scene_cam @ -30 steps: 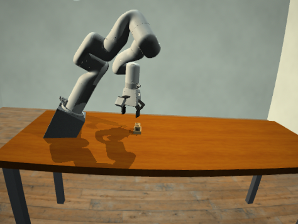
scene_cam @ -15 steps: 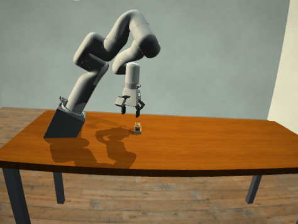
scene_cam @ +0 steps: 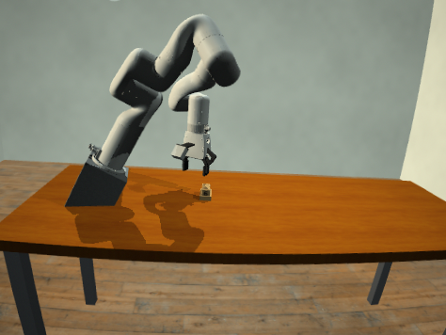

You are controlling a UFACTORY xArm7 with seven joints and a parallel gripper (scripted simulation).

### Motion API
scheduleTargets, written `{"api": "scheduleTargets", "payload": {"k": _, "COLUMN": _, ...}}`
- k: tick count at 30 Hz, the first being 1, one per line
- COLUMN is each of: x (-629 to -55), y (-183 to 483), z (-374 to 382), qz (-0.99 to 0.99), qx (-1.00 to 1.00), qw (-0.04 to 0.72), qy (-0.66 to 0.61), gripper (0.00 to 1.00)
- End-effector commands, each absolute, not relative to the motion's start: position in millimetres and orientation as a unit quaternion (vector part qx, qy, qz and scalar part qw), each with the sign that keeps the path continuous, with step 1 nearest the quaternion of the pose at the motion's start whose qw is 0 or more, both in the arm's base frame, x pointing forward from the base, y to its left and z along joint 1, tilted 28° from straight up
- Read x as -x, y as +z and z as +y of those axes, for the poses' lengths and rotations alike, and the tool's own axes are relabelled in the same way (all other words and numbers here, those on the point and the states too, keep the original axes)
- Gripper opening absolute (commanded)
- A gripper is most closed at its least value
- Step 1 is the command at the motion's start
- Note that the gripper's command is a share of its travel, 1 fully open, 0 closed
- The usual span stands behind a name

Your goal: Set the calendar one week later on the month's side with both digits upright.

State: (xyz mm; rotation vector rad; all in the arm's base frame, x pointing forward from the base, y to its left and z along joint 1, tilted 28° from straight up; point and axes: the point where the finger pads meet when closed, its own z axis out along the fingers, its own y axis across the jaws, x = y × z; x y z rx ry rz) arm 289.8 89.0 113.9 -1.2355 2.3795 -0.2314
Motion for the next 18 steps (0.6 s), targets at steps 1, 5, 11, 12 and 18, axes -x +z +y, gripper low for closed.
{"api": "scheduleTargets", "payload": {"k": 1, "x": -292, "y": 115, "z": 90, "qz": 0.888, "qx": 0.392, "qw": 0.229, "qy": -0.070, "gripper": 1.00}}
{"api": "scheduleTargets", "payload": {"k": 5, "x": -304, "y": 120, "z": 91, "qz": 0.906, "qx": 0.349, "qw": 0.233, "qy": -0.059, "gripper": 1.00}}
{"api": "scheduleTargets", "payload": {"k": 11, "x": -309, "y": 122, "z": 92, "qz": 0.906, "qx": 0.348, "qw": 0.233, "qy": -0.059, "gripper": 1.00}}
{"api": "scheduleTargets", "payload": {"k": 12, "x": -309, "y": 122, "z": 92, "qz": 0.907, "qx": 0.345, "qw": 0.233, "qy": -0.058, "gripper": 1.00}}
{"api": "scheduleTargets", "payload": {"k": 18, "x": -312, "y": 123, "z": 93, "qz": 0.937, "qx": 0.252, "qw": 0.237, "qy": -0.034, "gripper": 1.00}}
